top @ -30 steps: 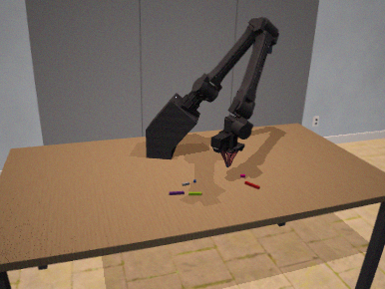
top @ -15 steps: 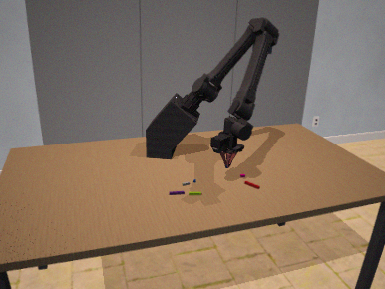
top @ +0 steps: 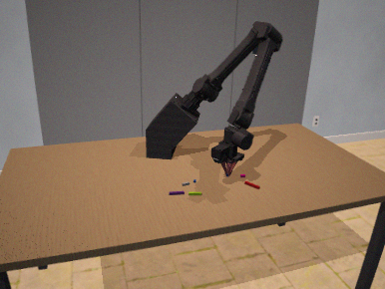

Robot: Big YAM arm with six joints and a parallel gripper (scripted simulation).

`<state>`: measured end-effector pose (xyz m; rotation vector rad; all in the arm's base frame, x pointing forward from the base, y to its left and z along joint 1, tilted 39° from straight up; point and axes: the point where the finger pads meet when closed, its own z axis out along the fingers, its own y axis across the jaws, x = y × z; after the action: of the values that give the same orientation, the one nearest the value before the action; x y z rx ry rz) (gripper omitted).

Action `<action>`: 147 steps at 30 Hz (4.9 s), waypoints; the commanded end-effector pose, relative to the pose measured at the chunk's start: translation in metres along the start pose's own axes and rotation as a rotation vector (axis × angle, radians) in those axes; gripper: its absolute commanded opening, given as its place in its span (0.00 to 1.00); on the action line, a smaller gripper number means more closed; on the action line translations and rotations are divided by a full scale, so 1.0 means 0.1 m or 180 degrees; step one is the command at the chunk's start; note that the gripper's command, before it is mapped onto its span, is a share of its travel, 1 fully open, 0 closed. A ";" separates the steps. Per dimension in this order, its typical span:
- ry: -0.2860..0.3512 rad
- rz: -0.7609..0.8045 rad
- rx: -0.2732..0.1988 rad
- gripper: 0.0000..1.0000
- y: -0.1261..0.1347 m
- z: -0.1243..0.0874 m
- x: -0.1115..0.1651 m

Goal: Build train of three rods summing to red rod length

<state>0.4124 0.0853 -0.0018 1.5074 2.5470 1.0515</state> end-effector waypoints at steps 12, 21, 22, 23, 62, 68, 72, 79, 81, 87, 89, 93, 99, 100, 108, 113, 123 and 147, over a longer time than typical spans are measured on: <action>-0.0007 0.0033 -0.0028 0.05 0.08 0.45 -0.01; 0.0005 0.0052 0.0000 0.05 0.04 0.48 0.01; 0.0004 0.0053 -0.0001 0.05 0.04 0.48 0.01; 0.0004 0.0054 -0.0001 0.05 0.04 0.48 0.00; -0.0007 0.0053 -0.0008 0.05 0.00 0.46 -0.02; -0.0011 0.0051 0.0004 0.05 -0.05 0.45 -0.04; -0.0013 0.0048 0.0002 0.05 -0.05 0.45 -0.04; -0.0011 0.0052 0.0007 0.05 -0.06 0.45 -0.04; -0.0011 0.0051 0.0005 0.05 -0.06 0.45 -0.04; -0.0011 0.0051 0.0005 0.05 -0.06 0.45 -0.04; -0.0011 0.0051 0.0005 0.05 -0.06 0.45 -0.04; -0.0014 0.0048 0.0002 0.05 -0.06 0.45 -0.04; -0.0026 0.0030 -0.0020 0.05 -0.03 0.44 -0.07; -0.0027 0.0035 -0.0017 0.05 -0.05 0.44 -0.07; -0.0036 0.0050 -0.0023 0.05 -0.06 0.42 -0.10; -0.0036 0.0050 -0.0023 0.05 -0.06 0.42 -0.10; -0.0036 0.0050 -0.0023 0.05 -0.06 0.42 -0.10; -0.0038 0.0049 -0.0025 0.05 0.00 0.41 -0.13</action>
<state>0.4245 0.1083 -0.0371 1.5230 2.5434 1.0557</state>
